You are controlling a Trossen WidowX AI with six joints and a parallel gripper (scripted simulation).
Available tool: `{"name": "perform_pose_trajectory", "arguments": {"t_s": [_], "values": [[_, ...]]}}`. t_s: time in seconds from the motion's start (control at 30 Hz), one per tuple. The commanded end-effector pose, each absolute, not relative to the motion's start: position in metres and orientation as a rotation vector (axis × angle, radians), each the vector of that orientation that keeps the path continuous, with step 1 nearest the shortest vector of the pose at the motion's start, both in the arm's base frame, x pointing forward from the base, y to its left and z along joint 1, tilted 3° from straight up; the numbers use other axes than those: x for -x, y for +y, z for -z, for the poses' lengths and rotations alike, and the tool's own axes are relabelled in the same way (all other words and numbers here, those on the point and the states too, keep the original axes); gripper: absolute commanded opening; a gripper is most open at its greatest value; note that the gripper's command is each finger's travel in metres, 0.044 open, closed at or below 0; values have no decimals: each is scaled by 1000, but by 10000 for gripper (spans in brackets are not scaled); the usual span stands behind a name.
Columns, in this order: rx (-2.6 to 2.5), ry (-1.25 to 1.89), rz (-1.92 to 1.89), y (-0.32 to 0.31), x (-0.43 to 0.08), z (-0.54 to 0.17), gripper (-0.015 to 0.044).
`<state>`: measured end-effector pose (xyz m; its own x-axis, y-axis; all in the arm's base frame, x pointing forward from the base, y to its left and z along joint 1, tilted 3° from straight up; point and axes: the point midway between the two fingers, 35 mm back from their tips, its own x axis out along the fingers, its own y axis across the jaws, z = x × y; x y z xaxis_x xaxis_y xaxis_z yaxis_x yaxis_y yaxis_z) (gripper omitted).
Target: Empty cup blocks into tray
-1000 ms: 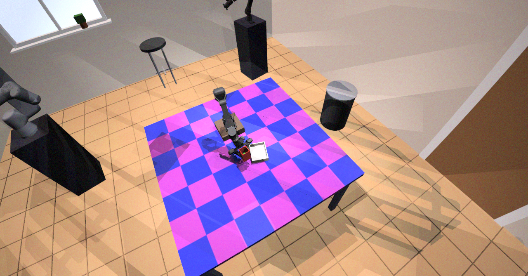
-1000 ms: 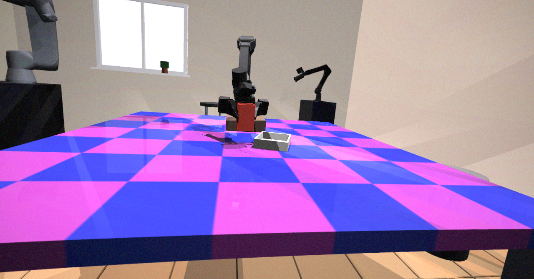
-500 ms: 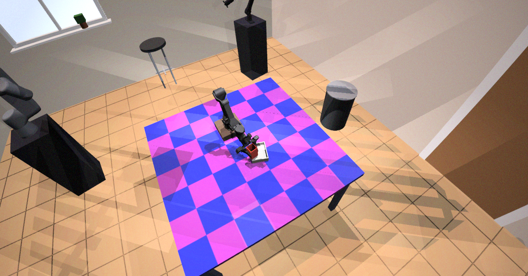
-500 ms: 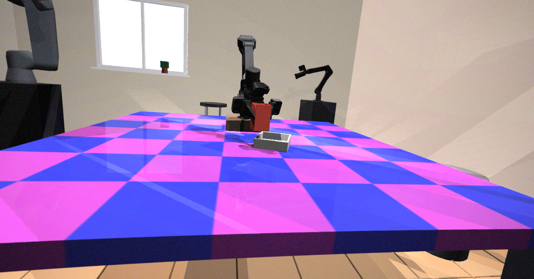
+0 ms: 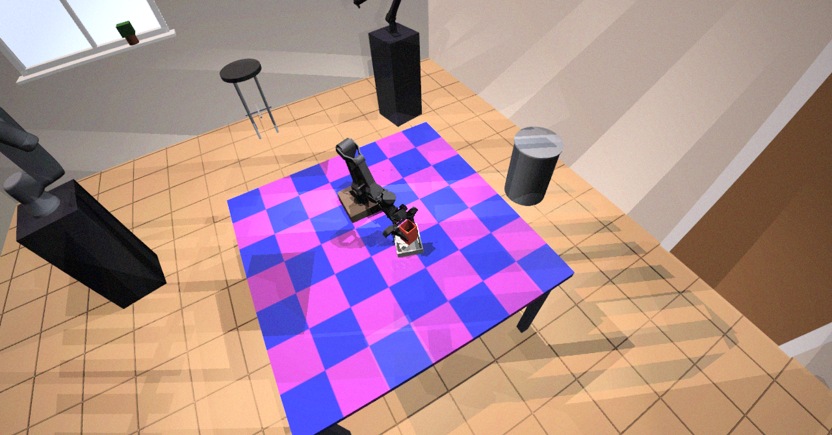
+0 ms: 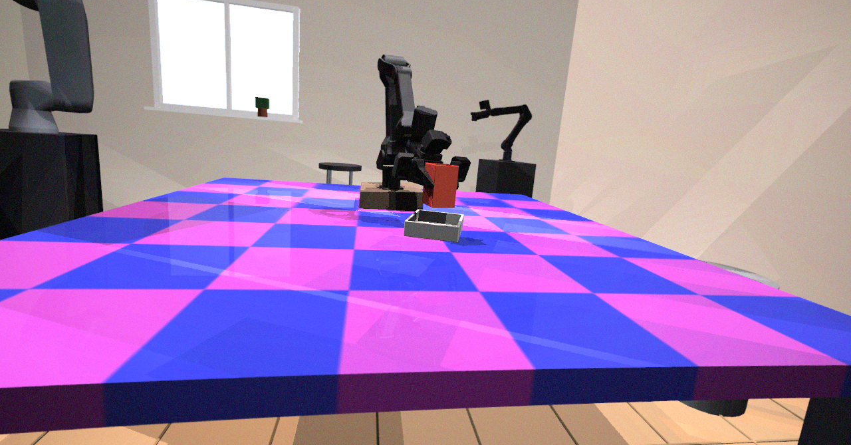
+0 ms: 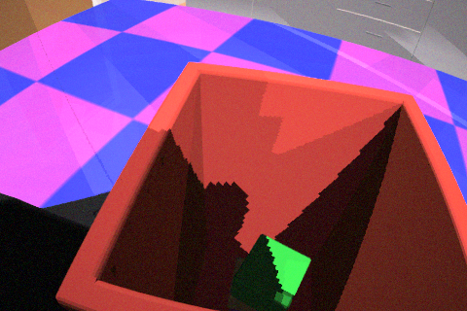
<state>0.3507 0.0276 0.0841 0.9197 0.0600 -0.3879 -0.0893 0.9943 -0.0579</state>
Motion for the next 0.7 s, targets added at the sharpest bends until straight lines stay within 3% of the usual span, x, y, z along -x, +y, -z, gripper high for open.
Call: {"name": "perform_pose_trajectory", "arguments": {"t_s": [0.0,0.67], "values": [[72,384,-88,40,-354,-88,0],[-262,394,-22,40,-354,-87,0]]}}
